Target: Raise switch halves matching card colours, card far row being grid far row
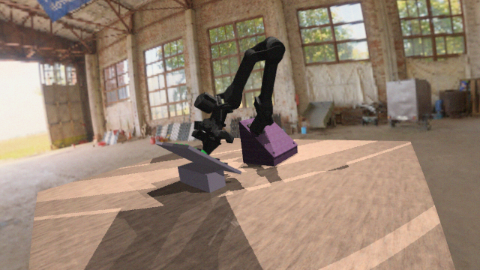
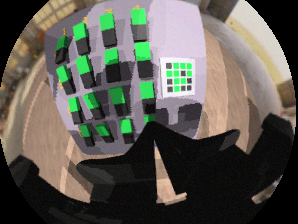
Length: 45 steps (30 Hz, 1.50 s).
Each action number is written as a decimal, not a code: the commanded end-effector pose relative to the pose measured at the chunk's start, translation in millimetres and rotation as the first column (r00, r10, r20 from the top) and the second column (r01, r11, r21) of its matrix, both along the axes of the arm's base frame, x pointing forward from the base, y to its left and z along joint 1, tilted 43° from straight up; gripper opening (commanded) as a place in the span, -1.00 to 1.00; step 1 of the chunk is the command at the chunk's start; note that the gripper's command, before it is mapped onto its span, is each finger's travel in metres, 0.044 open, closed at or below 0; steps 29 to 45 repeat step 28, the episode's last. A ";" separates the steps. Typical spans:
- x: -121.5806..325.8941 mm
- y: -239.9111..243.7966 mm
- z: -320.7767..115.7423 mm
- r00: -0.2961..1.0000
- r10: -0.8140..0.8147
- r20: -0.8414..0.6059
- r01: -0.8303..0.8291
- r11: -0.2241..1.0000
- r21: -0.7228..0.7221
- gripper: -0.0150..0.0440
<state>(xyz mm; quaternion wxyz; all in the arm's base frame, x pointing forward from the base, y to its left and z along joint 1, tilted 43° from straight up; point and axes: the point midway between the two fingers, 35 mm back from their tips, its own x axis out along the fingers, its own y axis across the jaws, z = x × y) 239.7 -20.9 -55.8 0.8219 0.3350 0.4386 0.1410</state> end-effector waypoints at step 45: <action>2.3 -23.4 96.0 1.000 -0.021 0.023 0.021 1.000 -0.004 -0.49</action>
